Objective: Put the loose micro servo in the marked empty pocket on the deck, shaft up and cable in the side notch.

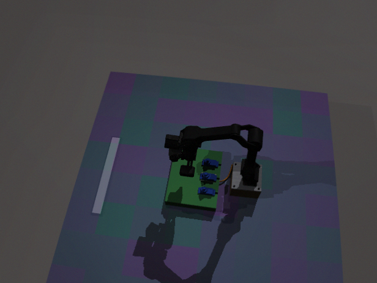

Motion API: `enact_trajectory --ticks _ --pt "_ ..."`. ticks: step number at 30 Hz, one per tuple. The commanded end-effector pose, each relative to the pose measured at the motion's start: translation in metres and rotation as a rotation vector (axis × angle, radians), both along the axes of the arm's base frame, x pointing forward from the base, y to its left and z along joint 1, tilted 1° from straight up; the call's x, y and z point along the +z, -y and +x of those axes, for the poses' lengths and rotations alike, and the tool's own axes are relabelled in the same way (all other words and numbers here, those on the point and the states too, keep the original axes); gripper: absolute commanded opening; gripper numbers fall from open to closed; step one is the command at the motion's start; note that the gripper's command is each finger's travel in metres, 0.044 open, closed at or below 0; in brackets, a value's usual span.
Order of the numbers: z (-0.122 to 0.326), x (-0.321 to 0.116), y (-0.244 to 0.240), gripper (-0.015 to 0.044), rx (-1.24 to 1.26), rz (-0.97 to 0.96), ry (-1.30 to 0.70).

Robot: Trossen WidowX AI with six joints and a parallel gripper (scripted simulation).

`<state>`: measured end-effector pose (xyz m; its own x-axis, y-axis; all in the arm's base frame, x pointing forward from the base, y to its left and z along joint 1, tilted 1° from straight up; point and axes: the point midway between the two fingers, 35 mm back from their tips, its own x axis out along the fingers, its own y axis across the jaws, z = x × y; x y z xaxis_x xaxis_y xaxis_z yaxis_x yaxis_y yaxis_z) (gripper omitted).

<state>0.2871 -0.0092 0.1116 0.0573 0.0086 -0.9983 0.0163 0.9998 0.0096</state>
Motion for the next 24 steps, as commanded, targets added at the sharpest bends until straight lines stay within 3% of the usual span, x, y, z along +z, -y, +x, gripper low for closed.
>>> enact_trajectory --ticks 1,5,24 --pt "-0.001 0.013 0.0 0.044 -0.001 0.0 -0.007" --pt "-0.012 0.044 0.0 0.044 0.0 0.0 0.003" --pt "-0.012 0.044 0.0 0.044 0.0 0.0 0.003"
